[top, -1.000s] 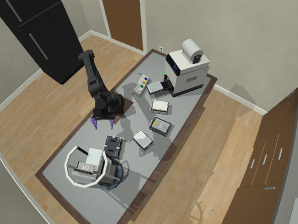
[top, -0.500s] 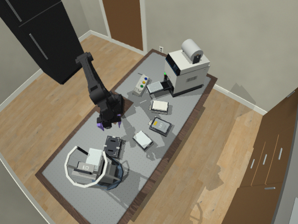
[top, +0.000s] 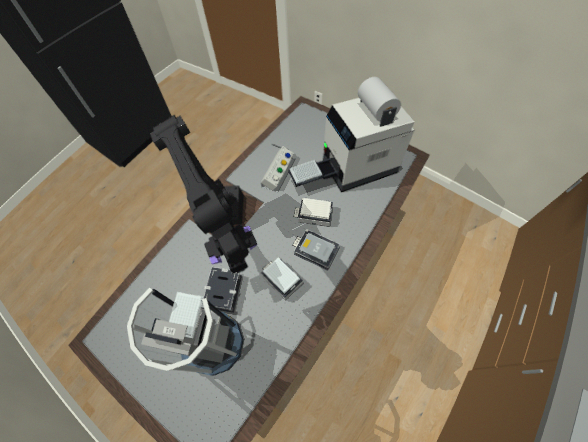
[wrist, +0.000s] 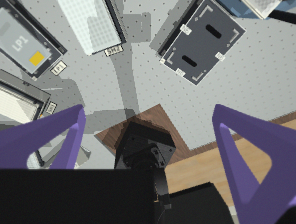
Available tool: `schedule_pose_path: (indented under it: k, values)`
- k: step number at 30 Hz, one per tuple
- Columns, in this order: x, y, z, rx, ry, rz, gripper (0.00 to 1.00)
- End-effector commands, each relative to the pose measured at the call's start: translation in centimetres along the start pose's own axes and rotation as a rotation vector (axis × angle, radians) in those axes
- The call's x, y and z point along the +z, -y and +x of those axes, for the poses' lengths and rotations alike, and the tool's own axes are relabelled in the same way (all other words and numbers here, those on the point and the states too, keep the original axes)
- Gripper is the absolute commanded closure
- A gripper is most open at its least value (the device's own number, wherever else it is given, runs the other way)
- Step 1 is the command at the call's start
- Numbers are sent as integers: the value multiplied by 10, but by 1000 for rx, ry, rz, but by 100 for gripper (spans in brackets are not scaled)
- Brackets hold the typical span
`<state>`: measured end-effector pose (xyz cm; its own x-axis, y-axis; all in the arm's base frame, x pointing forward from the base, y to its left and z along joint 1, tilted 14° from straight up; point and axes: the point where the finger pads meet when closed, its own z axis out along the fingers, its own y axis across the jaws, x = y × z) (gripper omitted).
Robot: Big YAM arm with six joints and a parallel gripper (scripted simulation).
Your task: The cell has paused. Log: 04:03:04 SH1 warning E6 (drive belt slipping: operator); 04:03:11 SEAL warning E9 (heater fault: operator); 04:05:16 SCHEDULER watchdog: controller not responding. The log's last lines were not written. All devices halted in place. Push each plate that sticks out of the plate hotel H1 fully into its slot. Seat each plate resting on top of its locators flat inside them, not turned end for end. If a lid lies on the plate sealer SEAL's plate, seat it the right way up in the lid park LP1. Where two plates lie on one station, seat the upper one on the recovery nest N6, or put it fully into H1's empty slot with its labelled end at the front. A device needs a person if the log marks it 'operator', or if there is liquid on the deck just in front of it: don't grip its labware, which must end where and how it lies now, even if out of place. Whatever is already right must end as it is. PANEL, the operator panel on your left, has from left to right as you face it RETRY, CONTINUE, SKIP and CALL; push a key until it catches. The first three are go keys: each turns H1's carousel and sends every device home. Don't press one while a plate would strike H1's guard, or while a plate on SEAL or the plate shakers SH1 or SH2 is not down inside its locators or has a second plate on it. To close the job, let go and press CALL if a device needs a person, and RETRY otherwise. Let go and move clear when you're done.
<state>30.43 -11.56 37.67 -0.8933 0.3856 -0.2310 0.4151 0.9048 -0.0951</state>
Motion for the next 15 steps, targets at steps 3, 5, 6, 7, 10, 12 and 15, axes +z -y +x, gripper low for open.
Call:
schedule_pose_path:
  k: [3,5,6,7,10,12,15]
  values:
    - [-34,-10,-6,-5,60,-9,0]
    - [-25,-19,-13,-8,34,-6,0]
    - [-25,-22,-14,-8,34,-6,0]
    - [-25,-26,-14,-42,34,-6,0]
    - [-16,-36,-9,-167,11,-2,0]
    - [-20,-43,-12,-232,23,-4,0]
    - [-25,-50,-14,-296,35,-7,0]
